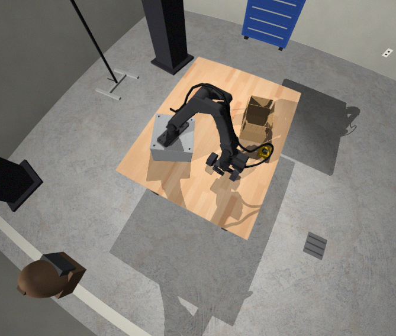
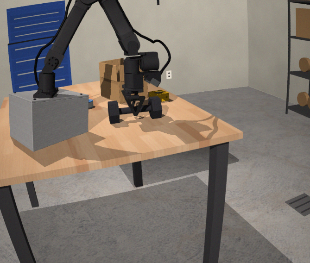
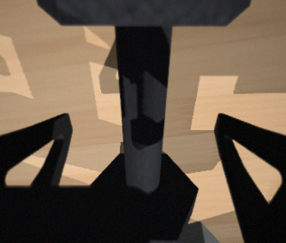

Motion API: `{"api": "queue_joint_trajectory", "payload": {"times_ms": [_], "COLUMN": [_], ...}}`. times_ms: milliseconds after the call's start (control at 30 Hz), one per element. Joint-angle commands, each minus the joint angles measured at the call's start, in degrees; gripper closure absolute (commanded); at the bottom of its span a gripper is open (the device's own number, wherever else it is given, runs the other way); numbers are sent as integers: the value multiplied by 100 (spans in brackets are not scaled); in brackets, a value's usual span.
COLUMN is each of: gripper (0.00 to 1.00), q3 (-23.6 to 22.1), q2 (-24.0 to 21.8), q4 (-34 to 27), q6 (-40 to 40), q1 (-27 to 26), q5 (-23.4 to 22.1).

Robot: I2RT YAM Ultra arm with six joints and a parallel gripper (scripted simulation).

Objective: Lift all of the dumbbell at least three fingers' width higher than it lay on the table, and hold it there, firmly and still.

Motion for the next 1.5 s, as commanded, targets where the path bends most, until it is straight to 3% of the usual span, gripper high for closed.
{"api": "queue_joint_trajectory", "payload": {"times_ms": [0, 1133, 1167, 1467], "gripper": [0, 0, 100, 100], "q3": [-42, -42, -42, -42], "q2": [-4, -4, -4, -4], "q4": [144, 144, 144, 144], "q6": [57, 57, 57, 50], "q1": [55, 55, 55, 55], "q5": [15, 15, 15, 16]}}
